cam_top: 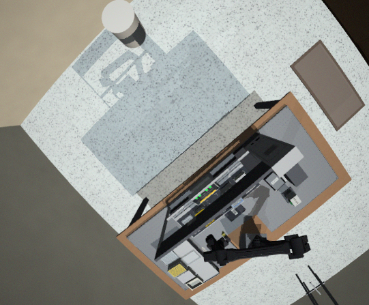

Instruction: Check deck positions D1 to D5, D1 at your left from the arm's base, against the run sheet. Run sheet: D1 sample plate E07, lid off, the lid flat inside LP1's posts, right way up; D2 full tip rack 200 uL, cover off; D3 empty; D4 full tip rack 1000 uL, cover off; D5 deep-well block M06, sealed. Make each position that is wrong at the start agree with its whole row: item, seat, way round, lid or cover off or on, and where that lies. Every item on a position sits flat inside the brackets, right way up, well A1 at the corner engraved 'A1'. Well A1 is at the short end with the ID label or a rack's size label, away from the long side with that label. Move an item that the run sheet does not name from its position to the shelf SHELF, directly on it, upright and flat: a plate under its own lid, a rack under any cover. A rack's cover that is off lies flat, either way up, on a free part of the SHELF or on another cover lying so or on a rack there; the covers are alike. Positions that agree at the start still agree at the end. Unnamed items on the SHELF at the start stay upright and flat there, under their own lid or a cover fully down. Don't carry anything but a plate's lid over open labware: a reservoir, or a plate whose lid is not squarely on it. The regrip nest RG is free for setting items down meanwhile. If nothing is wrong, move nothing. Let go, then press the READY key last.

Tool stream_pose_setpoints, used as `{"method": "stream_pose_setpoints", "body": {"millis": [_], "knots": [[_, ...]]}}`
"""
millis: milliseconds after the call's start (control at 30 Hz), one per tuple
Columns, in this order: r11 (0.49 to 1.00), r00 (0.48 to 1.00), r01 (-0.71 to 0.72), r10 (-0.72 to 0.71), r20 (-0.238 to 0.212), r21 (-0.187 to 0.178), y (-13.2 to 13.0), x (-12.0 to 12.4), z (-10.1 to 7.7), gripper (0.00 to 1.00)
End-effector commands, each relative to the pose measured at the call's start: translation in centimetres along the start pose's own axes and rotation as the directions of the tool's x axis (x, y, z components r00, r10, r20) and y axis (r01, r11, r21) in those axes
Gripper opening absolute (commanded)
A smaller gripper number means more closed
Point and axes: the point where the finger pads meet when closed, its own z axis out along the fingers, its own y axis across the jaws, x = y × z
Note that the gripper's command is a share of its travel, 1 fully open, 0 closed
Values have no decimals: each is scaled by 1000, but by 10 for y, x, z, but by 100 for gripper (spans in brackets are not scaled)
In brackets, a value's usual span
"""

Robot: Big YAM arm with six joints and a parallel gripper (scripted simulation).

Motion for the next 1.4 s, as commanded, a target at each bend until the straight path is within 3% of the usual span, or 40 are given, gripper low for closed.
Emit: {"method": "stream_pose_setpoints", "body": {"millis": [0, 800, 1033, 1133, 1267, 1367], "knots": [[1000, 1000, -10, 11, 7, -7, -15, 7, -4, 100], [1000, 1000, -8, 8, 4, -3, -107, 68, -2, 100], [1000, 1000, -7, 7, 4, -3, -102, 65, -1, 100], [1000, 1000, 5, -4, 14, -11, -105, 64, 14, 100], [1000, 1000, 12, -12, 6, -4, -104, 65, 18, 100], [1000, 1000, 19, -19, 1, 5, -124, 67, 17, 100]]}}
